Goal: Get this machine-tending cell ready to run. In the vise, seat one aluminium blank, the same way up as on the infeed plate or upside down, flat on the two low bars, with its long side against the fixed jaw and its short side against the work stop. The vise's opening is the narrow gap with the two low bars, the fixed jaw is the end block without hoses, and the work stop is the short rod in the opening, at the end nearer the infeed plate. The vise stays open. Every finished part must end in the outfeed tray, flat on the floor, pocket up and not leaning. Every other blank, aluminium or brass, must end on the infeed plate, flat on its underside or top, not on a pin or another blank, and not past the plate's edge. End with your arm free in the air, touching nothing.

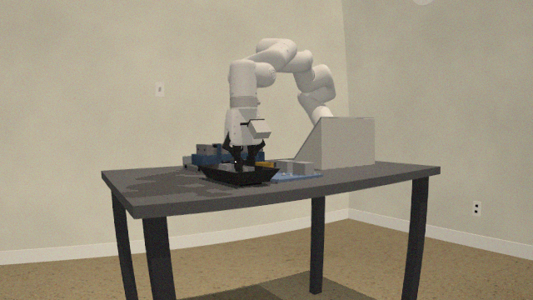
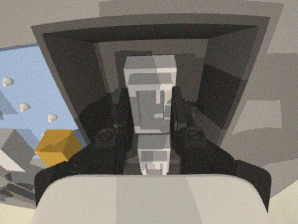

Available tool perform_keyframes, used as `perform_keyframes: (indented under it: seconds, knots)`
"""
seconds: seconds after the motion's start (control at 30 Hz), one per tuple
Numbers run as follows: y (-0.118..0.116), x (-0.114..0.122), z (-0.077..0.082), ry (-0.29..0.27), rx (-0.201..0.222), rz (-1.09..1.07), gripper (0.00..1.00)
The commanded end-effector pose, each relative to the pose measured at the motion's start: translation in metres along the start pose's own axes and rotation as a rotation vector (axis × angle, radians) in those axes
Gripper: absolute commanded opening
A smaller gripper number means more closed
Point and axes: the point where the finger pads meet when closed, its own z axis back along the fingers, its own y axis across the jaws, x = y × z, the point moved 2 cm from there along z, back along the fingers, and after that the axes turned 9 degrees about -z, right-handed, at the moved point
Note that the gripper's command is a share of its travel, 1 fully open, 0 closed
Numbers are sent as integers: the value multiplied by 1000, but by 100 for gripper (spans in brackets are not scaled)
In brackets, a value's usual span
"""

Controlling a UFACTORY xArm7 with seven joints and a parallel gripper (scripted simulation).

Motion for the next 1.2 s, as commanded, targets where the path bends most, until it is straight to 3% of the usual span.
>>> perform_keyframes:
  seconds: [0.0,0.1,0.13,1.17]
  knots:
    - [1,-1,3,4,5,0,0]
    - [1,-1,3,4,5,0,0]
    - [1,-1,3,4,5,0,69]
    - [1,-1,3,4,5,0,69]
